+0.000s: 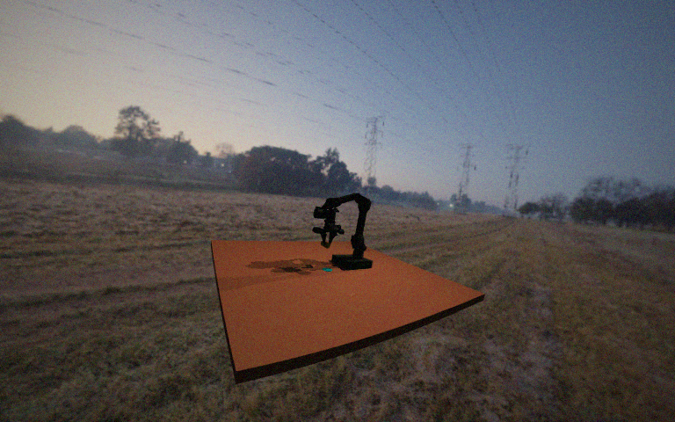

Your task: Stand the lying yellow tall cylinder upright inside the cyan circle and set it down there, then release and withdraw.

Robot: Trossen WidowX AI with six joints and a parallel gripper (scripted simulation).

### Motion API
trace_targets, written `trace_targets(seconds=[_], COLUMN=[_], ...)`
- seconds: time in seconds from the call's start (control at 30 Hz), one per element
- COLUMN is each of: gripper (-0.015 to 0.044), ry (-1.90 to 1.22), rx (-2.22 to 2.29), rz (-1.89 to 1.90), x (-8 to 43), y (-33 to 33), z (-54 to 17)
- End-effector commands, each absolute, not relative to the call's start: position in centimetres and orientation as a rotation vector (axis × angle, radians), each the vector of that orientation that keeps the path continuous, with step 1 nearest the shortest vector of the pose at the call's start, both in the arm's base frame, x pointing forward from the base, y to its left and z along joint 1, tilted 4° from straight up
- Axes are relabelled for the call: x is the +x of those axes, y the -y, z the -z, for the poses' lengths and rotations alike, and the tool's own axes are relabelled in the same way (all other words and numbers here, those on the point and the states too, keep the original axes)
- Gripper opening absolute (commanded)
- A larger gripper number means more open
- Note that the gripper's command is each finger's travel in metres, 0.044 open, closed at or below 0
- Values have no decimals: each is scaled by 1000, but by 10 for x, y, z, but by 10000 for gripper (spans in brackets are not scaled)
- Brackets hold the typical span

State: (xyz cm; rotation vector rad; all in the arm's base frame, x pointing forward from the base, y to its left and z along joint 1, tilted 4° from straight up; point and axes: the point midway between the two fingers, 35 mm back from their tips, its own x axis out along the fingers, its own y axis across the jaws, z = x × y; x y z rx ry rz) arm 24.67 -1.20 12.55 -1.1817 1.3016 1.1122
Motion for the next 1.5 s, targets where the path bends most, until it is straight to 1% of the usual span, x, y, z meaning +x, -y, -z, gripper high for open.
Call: trace_targets(seconds=[0.0,0.4,1.47], gripper=[105,105,105], ry=[-1290,-1275,-1220], rx=[-1189,-1224,-1077], rz=[-1119,-1161,-1374], x=[250,252,240], y=[1,-35,-31], z=[-128,-129,-115])
